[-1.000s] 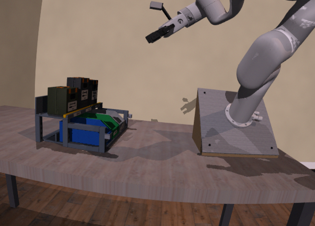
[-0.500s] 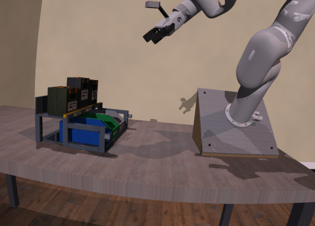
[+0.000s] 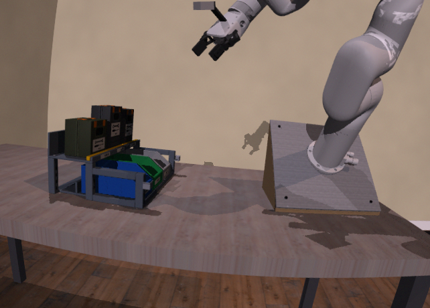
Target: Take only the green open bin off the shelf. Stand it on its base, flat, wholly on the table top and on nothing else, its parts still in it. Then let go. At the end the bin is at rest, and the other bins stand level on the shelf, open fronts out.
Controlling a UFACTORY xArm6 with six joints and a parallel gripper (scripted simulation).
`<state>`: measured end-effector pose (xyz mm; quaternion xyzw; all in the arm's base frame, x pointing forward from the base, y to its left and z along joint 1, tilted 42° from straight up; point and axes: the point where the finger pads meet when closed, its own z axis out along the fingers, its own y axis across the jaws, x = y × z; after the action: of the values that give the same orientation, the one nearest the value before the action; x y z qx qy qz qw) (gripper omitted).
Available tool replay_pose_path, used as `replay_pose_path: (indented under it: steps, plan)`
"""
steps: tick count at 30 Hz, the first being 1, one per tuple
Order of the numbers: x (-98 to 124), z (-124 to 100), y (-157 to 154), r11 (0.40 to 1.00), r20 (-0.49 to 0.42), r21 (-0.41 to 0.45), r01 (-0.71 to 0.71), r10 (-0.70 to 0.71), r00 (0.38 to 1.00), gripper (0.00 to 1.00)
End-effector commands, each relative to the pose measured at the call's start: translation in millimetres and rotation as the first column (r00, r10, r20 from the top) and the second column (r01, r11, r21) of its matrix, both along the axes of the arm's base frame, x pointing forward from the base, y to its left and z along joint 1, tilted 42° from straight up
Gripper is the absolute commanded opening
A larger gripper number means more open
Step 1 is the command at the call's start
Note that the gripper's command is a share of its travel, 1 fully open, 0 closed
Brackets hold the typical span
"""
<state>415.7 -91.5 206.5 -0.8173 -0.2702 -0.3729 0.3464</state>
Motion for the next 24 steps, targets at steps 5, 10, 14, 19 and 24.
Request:
replay_pose_path:
  steps: [5, 10, 14, 19, 24]
  plan:
    - [0.5, 1.0, -0.6, 1.000, 0.003, -0.002, -0.004, 0.004, 1.000, 1.00]
    - [0.6, 1.0, -0.6, 0.979, 0.044, -0.084, -0.186, 0.190, 0.981, 1.00]
    - [0.6, 1.0, -0.6, 0.967, 0.052, -0.105, -0.231, 0.237, 0.970, 1.00]
    - [0.6, 1.0, -0.6, 0.967, 0.052, -0.105, -0.231, 0.237, 0.970, 1.00]
    - [0.5, 0.9, -0.6, 0.953, 0.059, -0.127, -0.274, 0.283, 0.957, 1.00]
